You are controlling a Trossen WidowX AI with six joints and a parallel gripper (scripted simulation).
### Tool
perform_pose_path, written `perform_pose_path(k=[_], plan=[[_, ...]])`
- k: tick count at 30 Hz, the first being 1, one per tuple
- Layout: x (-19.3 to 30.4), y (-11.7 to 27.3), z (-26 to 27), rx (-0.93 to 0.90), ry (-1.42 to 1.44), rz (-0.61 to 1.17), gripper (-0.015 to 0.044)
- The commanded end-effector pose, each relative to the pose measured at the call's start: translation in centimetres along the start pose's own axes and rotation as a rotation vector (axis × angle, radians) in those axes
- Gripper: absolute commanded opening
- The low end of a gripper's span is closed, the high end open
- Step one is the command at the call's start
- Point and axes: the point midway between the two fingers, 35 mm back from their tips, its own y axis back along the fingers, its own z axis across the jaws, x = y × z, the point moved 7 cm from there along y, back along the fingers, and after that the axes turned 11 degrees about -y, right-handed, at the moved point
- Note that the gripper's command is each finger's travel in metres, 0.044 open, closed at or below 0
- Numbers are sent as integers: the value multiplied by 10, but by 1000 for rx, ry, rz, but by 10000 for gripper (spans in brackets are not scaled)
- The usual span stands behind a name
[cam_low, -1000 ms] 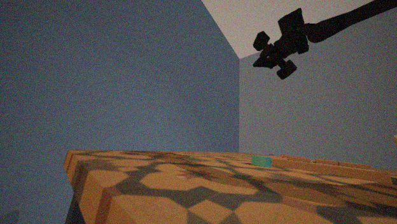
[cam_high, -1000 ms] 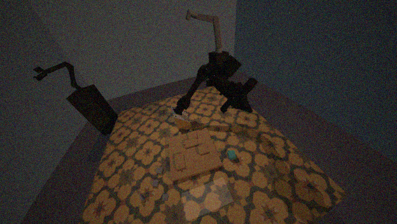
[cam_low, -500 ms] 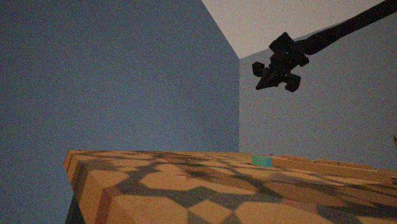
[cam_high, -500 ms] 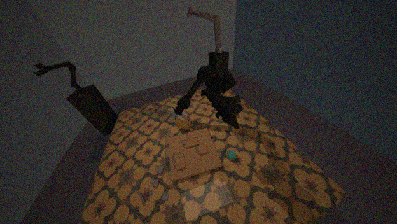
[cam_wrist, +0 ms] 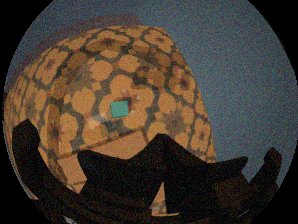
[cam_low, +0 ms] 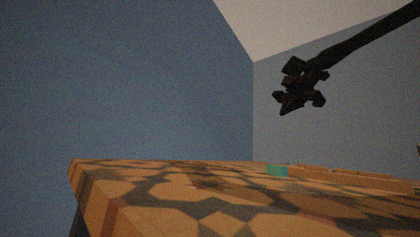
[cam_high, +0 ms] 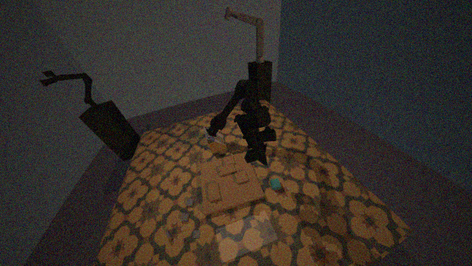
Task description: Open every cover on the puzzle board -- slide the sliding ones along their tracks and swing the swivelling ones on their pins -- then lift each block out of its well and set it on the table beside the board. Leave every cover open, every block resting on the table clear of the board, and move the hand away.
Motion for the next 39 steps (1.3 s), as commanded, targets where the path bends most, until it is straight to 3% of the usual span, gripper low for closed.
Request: perform_pose_path(k=[1,32,39], plan=[[18,-8,2,-14,-123,62,0],[134,-30,42,1,-1071,634,0],[138,-29,44,8,-1110,664,0]])
